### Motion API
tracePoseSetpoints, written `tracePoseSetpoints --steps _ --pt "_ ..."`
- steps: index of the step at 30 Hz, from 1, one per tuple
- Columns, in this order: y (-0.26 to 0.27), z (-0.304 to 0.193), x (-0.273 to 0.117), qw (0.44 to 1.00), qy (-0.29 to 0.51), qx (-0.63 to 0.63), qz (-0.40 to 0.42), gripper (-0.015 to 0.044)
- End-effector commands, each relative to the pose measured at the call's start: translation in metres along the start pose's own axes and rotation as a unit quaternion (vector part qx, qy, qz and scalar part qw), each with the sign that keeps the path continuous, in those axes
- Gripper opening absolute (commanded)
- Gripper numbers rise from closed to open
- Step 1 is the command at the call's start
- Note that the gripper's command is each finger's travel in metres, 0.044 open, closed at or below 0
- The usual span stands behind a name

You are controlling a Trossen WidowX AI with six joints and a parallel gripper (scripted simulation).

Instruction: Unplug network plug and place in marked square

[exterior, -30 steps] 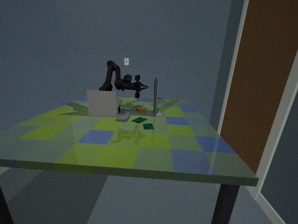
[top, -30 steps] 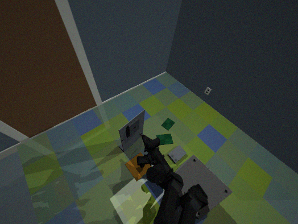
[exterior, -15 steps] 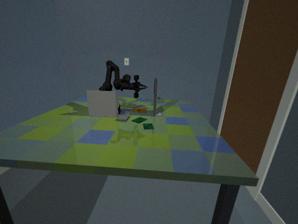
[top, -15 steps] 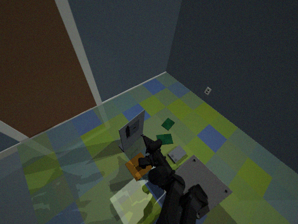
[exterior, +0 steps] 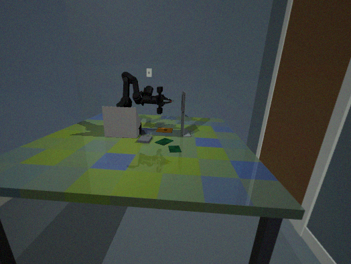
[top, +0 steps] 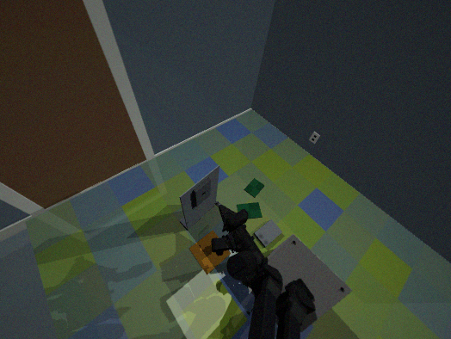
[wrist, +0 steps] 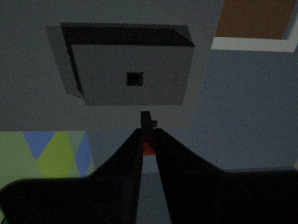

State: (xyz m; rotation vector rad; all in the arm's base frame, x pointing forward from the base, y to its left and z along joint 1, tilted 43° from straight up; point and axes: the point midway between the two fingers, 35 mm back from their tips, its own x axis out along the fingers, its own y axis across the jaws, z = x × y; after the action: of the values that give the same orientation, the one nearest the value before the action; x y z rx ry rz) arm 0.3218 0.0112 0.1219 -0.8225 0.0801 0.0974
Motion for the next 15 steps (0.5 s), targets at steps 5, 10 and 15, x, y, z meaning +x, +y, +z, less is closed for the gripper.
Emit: tracePoseSetpoints --steps 5,10,15 --pt "-0.015 0.001 -0.002 1.000 -0.004 -0.003 -0.001 0.0000" --pt "-0.024 0.000 -0.006 1.000 -0.004 -0.003 -0.001 0.0000" --pt "-0.032 -0.001 -0.010 1.000 -0.004 -0.004 0.000 0.0000"
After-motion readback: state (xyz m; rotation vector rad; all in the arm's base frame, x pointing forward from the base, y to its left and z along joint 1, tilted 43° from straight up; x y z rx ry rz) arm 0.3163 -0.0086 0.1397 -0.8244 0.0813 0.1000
